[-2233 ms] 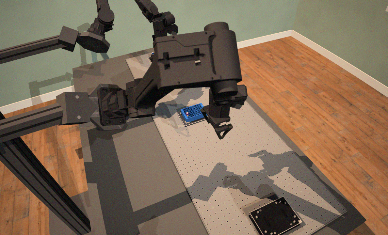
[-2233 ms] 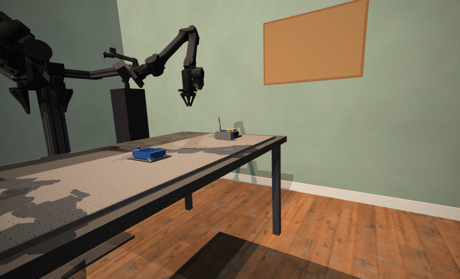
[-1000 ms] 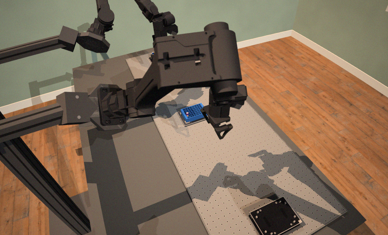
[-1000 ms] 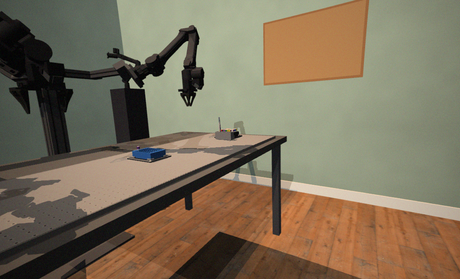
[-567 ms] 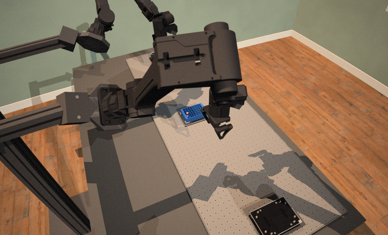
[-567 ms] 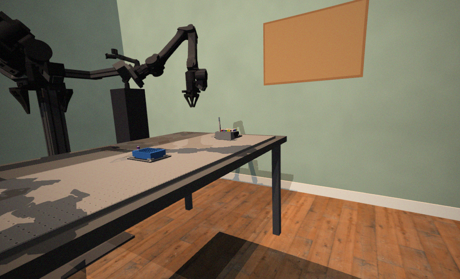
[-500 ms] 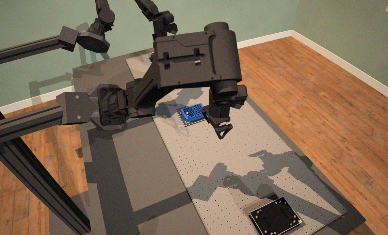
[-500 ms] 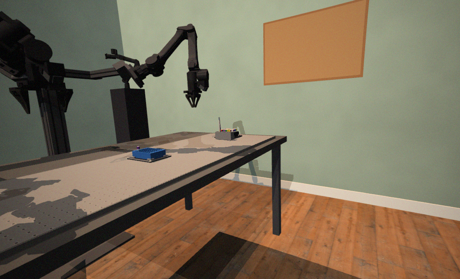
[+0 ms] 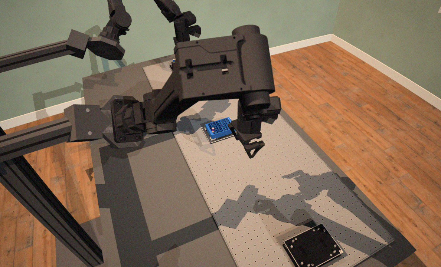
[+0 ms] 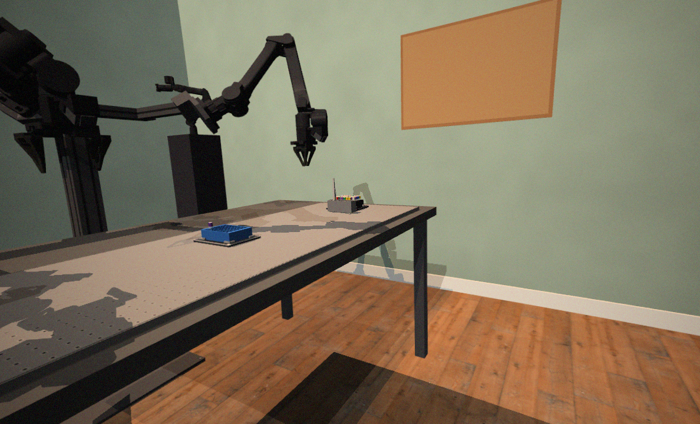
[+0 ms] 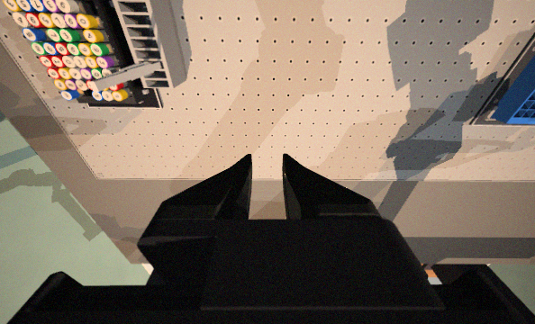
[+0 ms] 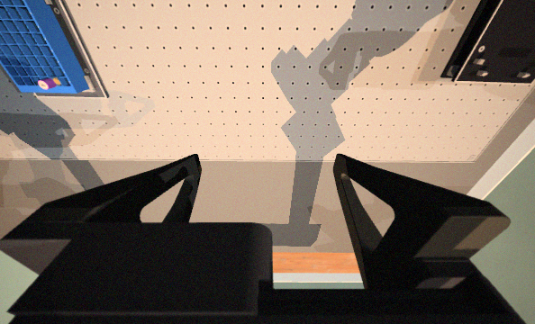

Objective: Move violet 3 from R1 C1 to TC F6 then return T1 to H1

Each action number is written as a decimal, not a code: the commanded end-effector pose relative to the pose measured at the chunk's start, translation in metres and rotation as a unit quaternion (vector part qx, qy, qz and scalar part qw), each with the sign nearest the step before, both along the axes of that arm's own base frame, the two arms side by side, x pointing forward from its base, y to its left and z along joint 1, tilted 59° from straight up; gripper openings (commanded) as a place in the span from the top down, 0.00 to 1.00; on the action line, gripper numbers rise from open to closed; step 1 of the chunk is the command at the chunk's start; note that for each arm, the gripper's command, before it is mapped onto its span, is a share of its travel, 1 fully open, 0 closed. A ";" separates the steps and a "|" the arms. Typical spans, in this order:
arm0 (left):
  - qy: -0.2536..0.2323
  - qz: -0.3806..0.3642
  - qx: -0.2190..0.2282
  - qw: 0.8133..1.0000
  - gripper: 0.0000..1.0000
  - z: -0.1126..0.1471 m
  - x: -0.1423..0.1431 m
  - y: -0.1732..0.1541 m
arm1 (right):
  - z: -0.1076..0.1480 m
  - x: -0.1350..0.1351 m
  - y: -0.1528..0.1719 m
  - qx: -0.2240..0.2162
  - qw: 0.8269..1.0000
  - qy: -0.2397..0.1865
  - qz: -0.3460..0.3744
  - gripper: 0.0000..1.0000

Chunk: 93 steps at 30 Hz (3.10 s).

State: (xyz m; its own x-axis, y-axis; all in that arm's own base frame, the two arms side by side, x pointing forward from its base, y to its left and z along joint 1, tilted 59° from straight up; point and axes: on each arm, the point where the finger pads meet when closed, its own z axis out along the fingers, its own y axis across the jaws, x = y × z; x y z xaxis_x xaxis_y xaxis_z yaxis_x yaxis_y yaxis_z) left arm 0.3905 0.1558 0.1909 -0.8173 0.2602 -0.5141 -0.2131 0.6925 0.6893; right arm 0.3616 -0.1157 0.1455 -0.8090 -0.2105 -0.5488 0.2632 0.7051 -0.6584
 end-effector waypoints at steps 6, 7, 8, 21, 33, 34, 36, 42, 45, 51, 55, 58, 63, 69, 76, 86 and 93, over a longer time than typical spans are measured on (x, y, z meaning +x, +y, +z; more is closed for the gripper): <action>0.009 0.001 0.009 1.000 0.76 0.021 0.004 0.025 | 0.013 0.007 0.002 0.003 1.000 -0.023 -0.003 0.00; 0.008 0.001 0.009 1.000 0.76 0.025 0.004 0.028 | 0.013 0.007 0.002 0.003 1.000 -0.023 -0.003 0.00; 0.008 0.001 0.009 1.000 0.76 0.028 0.005 0.031 | 0.013 0.007 0.002 0.003 1.000 -0.023 -0.003 0.00; 0.013 0.001 0.008 1.000 0.76 0.053 0.012 0.064 | 0.013 0.007 0.002 0.003 1.000 -0.023 -0.003 0.00; 0.012 0.001 0.008 1.000 0.76 0.086 0.020 0.100 | 0.013 0.007 0.002 0.003 1.000 -0.023 -0.003 0.00; 0.012 0.001 0.008 1.000 0.76 0.089 0.020 0.103 | 0.013 0.007 0.002 0.003 1.000 -0.023 -0.003 0.00; 0.012 0.001 0.008 1.000 0.76 0.094 0.021 0.109 | 0.013 0.007 0.002 0.003 1.000 -0.023 -0.003 0.00; 0.011 0.001 0.009 1.000 0.76 0.106 0.023 0.122 | 0.013 0.007 0.002 0.003 1.000 -0.023 -0.003 0.00; 0.011 0.001 0.009 1.000 0.76 0.110 0.023 0.127 | 0.013 0.007 0.002 0.003 1.000 -0.023 -0.003 0.00; 0.020 -0.008 0.006 1.000 0.76 0.093 0.023 0.115 | 0.013 0.007 0.002 0.003 1.000 -0.023 -0.003 0.00; 0.011 -0.008 0.008 1.000 0.76 0.102 0.027 0.115 | 0.013 0.007 0.002 0.003 1.000 -0.023 -0.003 0.00; 0.010 -0.009 0.008 1.000 0.76 0.101 0.028 0.114 | 0.013 0.007 0.002 0.003 1.000 -0.023 -0.003 0.00; 0.010 -0.006 0.006 1.000 0.76 0.097 0.026 0.114 | 0.013 0.007 0.002 0.003 1.000 -0.023 -0.003 0.00; 0.008 -0.006 0.006 1.000 0.76 0.097 0.027 0.114 | 0.013 0.007 0.002 0.003 1.000 -0.023 -0.003 0.00; 0.010 -0.006 0.004 1.000 0.76 0.094 0.026 0.112 | 0.013 0.007 0.002 0.003 1.000 -0.023 -0.003 0.00; 0.006 -0.005 0.005 1.000 0.76 0.097 0.027 0.113 | 0.013 0.007 0.002 0.003 1.000 -0.023 -0.003 0.00; 0.008 -0.004 0.004 1.000 0.76 0.095 0.026 0.113 | 0.013 0.007 0.002 0.003 1.000 -0.023 -0.003 0.00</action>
